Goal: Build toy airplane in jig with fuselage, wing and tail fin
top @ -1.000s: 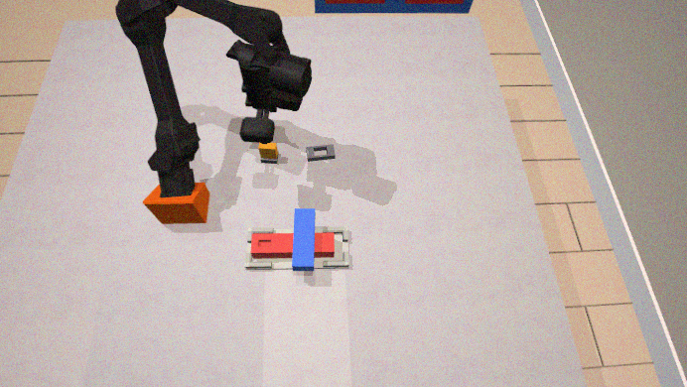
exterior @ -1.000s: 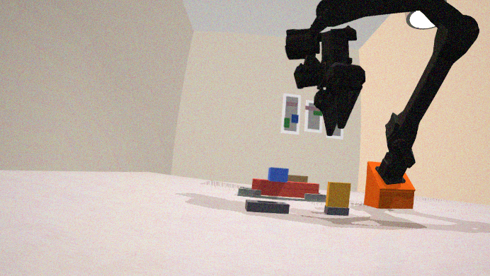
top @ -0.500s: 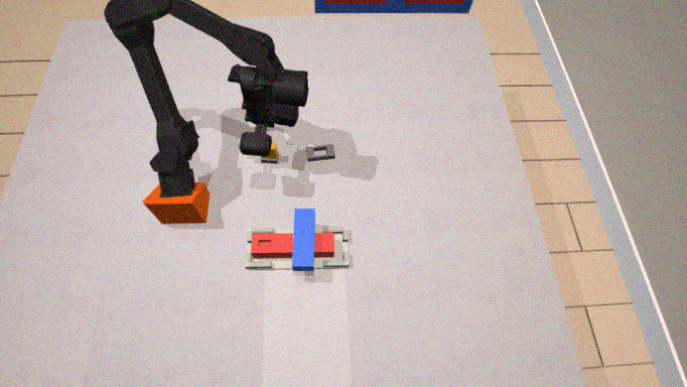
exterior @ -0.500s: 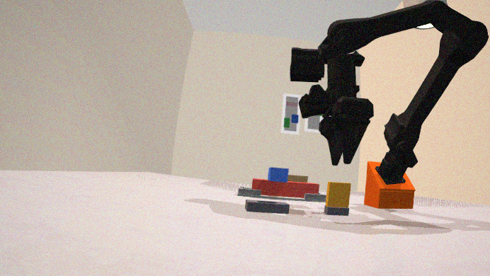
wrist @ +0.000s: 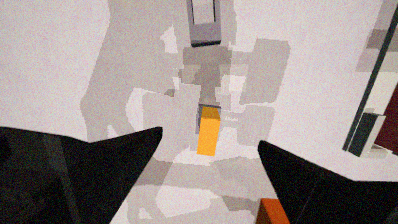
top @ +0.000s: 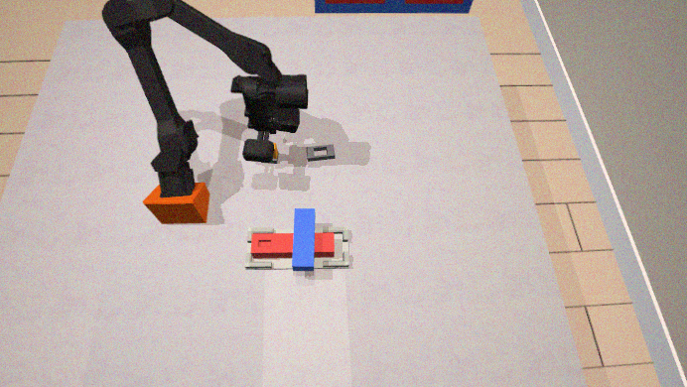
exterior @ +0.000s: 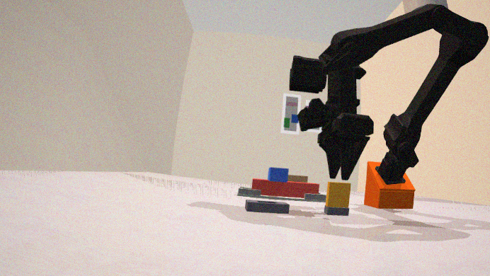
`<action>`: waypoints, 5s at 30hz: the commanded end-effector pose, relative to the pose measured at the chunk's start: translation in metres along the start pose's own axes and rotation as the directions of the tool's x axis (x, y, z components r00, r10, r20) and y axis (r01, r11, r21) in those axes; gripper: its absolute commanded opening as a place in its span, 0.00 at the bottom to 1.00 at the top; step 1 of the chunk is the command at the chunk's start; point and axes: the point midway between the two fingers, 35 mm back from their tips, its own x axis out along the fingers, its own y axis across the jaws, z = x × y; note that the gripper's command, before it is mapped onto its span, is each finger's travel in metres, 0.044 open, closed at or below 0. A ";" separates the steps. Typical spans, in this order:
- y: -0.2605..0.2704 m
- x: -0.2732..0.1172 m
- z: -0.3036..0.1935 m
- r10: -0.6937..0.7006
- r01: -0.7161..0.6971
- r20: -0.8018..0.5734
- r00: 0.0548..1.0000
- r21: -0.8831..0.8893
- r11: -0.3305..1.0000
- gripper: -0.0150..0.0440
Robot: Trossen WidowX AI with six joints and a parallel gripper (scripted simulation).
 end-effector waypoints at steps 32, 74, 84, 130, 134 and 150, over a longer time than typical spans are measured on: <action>0.002 0.042 -0.003 0.008 -0.008 -0.003 1.000 0.001 1.000 0.64; -0.002 -0.022 0.007 -0.018 0.018 -0.008 1.000 -0.006 1.000 0.25; -0.002 -0.054 0.005 -0.014 0.014 -0.007 1.000 -0.001 1.000 0.25; -0.089 -0.081 0.034 -0.031 0.031 0.003 1.000 0.000 1.000 0.25; -0.102 -0.079 0.037 -0.032 0.032 0.003 0.999 -0.006 0.999 0.25; -0.153 -0.069 0.041 -0.032 0.032 0.001 1.000 -0.032 0.999 0.25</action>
